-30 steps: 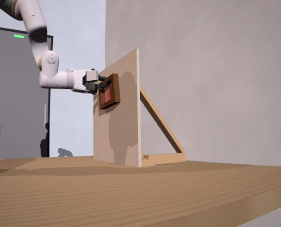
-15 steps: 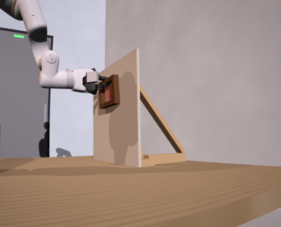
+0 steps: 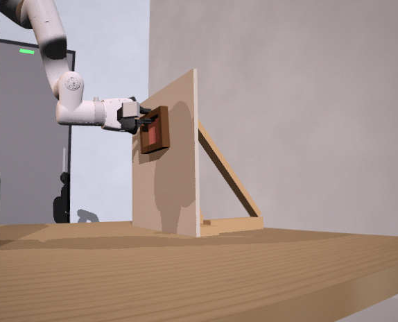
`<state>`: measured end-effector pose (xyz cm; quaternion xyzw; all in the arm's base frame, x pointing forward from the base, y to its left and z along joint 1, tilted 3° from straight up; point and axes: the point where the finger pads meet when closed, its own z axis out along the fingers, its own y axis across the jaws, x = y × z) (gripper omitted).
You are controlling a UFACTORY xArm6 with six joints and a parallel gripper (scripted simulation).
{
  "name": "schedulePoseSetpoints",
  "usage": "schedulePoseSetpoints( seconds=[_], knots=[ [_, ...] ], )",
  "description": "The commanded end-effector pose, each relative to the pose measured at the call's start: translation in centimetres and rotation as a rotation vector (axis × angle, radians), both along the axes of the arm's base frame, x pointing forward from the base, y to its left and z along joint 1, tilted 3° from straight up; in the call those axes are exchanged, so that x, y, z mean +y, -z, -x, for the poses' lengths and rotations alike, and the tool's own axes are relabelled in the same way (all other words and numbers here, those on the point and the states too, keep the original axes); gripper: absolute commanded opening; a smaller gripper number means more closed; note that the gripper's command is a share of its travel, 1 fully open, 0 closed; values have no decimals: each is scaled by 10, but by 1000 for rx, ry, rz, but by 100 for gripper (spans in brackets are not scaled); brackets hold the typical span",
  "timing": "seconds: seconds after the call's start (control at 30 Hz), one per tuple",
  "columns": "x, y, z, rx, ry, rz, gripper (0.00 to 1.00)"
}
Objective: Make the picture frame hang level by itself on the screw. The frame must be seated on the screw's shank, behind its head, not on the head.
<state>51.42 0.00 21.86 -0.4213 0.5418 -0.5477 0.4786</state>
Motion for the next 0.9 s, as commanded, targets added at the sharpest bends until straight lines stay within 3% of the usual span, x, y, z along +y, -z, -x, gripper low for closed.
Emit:
schedulePoseSetpoints(
  seconds=[0.0, 0.87],
  knots=[
    [0, -2, -1, -4, 0, 0, 0],
    [0, 2, -1, -4, 0, 0, 0]
  ],
)
